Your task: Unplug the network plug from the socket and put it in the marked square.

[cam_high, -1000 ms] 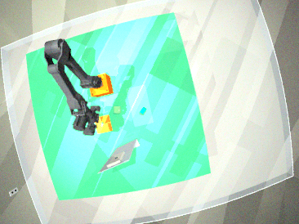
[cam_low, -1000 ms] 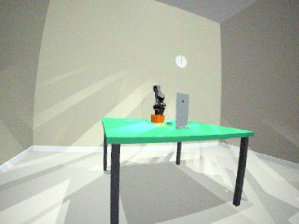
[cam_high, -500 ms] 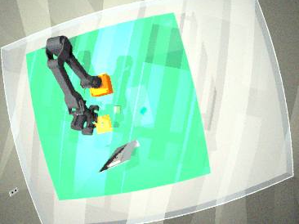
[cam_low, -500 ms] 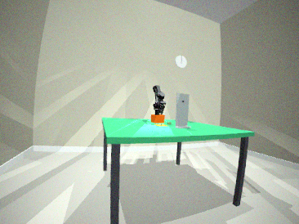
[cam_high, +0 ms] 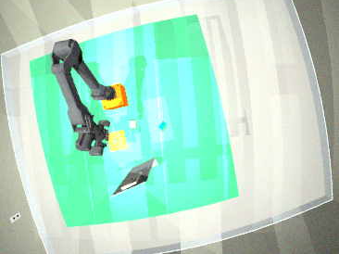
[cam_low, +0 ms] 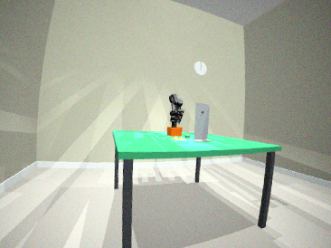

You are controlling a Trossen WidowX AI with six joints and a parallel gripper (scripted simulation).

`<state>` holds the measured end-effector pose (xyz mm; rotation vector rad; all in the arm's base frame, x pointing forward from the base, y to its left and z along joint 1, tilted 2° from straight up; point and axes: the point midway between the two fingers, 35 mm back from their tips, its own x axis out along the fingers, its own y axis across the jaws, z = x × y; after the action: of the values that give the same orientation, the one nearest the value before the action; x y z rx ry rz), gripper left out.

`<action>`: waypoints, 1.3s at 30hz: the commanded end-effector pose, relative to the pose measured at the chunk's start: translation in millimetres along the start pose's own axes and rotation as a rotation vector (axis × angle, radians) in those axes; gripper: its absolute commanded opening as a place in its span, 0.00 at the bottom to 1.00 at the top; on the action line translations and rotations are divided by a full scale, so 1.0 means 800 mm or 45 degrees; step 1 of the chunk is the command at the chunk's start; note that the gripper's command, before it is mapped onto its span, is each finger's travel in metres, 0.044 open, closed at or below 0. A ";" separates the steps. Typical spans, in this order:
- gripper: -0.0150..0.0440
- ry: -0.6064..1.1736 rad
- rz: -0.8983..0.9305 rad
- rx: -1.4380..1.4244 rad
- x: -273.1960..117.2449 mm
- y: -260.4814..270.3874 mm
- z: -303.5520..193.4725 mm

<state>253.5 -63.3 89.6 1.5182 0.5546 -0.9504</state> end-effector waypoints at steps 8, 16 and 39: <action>0.52 -0.008 0.021 0.007 -0.043 0.032 0.001; 0.52 -0.009 0.024 0.008 -0.076 0.047 0.002; 1.00 -0.010 0.025 0.009 -0.086 0.051 0.002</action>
<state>247.8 -59.7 167.7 1.5220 0.5377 -0.9406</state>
